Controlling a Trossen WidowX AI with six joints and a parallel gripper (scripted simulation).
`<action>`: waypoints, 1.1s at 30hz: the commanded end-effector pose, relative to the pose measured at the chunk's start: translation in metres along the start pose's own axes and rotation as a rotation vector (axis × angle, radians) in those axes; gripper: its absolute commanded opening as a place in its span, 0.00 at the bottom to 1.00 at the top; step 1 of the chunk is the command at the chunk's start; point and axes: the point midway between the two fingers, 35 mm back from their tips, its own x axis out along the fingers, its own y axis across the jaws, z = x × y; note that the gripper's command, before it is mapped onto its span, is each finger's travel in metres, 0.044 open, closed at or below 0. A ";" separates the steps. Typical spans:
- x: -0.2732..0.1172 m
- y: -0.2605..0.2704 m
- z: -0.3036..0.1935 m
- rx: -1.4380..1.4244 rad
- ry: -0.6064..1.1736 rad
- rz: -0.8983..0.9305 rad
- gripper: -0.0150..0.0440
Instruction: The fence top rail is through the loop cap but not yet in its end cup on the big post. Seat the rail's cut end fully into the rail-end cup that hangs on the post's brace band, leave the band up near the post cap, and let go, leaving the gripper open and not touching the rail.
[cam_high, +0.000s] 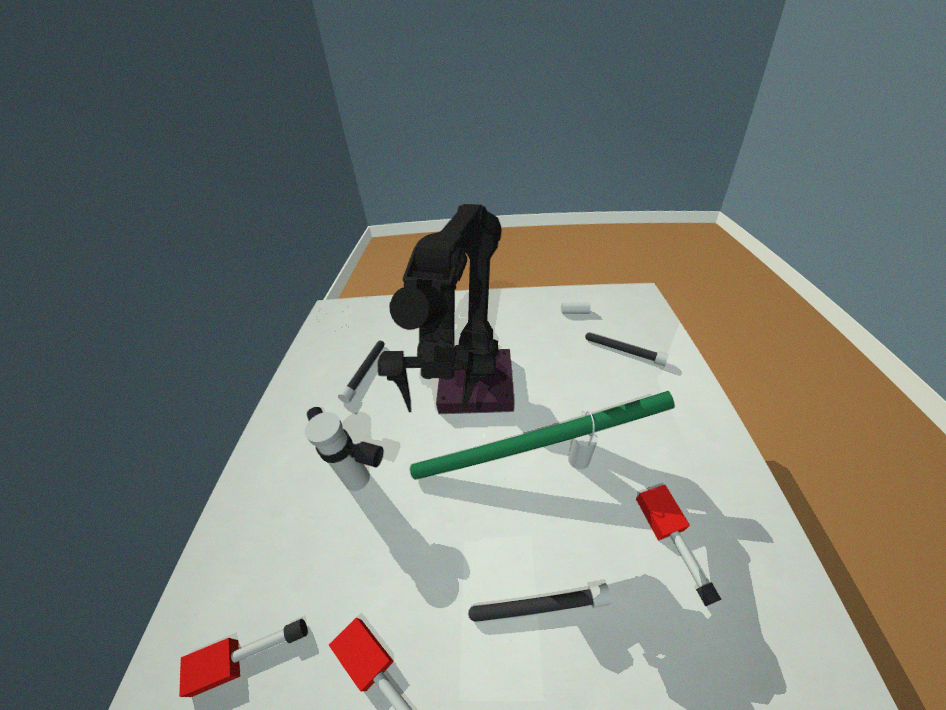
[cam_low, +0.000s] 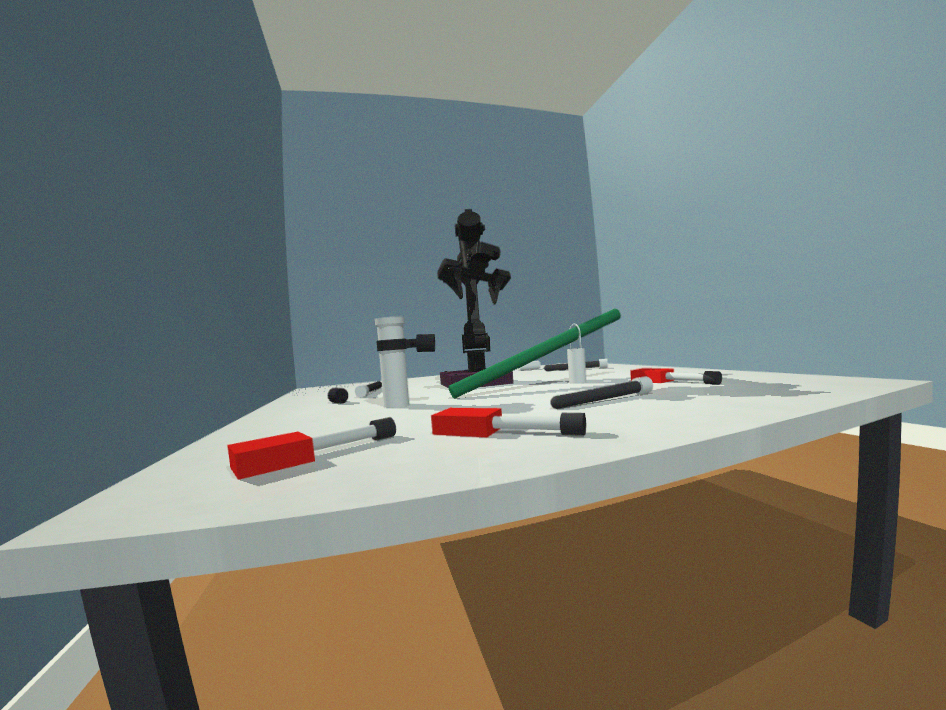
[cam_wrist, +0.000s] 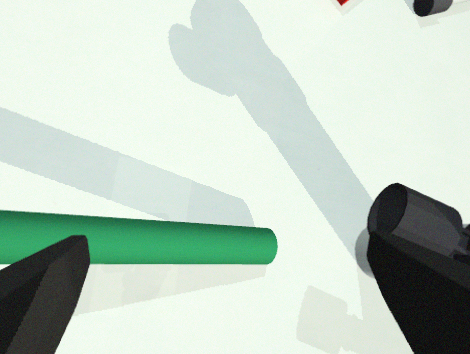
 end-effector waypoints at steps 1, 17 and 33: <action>0.010 -0.030 0.001 -0.291 0.007 -0.011 1.00; 0.033 -0.121 -0.023 -1.142 0.043 -0.042 1.00; 0.060 -0.117 -0.037 -1.142 0.043 -0.042 1.00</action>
